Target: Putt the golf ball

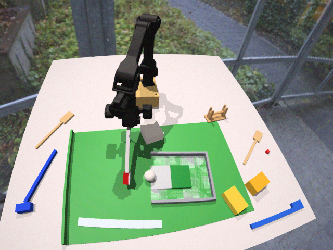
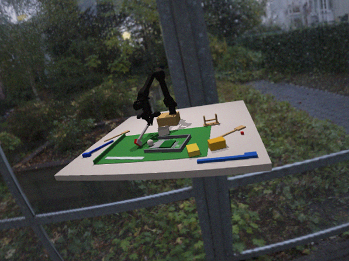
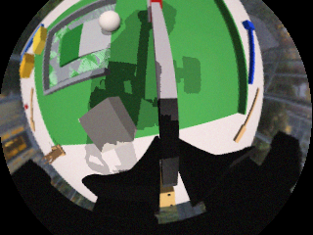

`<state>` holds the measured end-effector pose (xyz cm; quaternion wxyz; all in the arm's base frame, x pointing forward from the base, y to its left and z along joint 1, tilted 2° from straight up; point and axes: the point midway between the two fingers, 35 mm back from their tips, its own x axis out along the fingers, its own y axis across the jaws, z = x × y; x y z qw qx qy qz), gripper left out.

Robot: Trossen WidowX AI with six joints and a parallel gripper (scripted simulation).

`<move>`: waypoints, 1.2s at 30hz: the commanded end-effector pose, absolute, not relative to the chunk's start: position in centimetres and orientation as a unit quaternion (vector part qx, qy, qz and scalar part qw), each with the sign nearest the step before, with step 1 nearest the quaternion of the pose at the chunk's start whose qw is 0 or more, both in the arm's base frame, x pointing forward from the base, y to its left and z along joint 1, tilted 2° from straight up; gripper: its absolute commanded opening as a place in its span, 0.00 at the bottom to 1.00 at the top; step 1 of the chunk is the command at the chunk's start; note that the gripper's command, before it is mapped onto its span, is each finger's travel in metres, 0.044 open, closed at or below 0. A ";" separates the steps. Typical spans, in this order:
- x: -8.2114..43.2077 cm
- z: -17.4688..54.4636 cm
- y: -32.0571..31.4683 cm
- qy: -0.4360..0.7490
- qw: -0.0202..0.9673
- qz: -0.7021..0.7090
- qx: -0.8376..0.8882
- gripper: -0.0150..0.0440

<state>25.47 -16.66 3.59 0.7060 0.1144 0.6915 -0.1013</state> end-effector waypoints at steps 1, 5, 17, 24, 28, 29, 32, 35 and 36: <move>25.4 4.4 -16.6 0.688 0.707 -0.108 0.118 0.25; 25.5 6.7 -16.6 0.688 0.707 -0.108 0.118 0.25; 25.3 8.7 -16.5 0.690 0.706 -0.106 0.117 0.25; 25.3 8.7 -16.5 0.690 0.706 -0.106 0.117 0.25; 25.3 8.7 -16.5 0.690 0.706 -0.106 0.117 0.25; 25.3 8.7 -16.5 0.690 0.706 -0.106 0.117 0.25; 25.3 8.7 -16.5 0.690 0.706 -0.106 0.117 0.25; 25.3 8.7 -16.5 0.690 0.706 -0.106 0.117 0.25; 25.3 8.7 -16.5 0.690 0.706 -0.106 0.117 0.25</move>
